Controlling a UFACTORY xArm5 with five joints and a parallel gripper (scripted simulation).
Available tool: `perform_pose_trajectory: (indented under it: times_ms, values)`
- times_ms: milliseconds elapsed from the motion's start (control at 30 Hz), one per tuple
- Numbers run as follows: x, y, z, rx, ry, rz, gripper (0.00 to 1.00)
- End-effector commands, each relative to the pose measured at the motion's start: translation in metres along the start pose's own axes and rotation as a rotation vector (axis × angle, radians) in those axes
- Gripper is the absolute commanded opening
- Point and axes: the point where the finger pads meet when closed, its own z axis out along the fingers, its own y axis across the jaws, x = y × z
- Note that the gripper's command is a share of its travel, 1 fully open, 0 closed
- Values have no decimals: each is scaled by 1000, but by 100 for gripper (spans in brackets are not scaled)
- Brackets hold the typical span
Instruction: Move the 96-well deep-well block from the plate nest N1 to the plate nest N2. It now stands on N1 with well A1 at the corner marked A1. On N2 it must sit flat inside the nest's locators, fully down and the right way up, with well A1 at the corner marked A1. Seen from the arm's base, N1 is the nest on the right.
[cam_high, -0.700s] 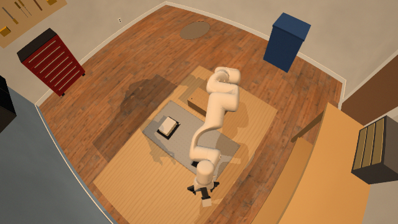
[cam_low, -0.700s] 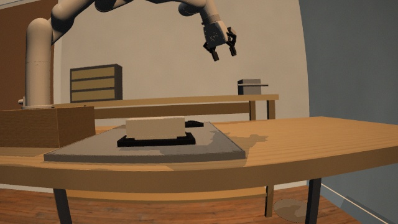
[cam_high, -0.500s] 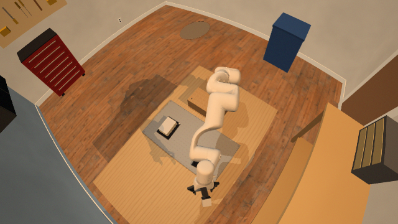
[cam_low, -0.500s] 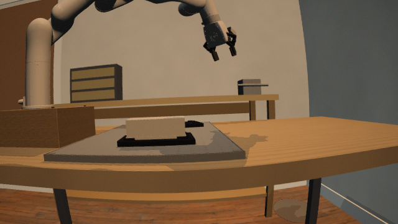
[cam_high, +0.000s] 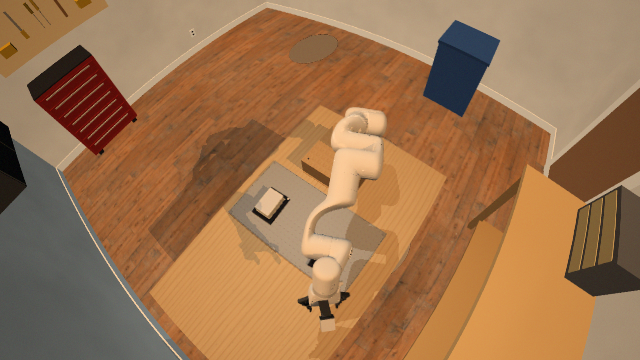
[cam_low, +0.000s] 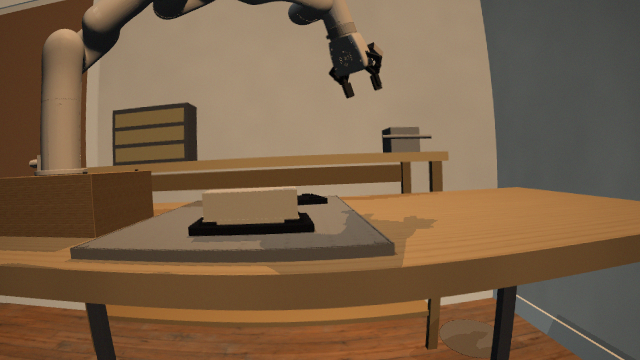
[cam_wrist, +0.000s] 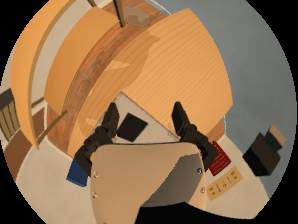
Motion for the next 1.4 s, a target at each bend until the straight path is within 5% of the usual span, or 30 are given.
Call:
perform_pose_trajectory:
  times_ms: [0,1367]
  values:
    - [-9,14,-1,-6,-4,16,100]
    - [-149,132,17,-31,-120,232,100]
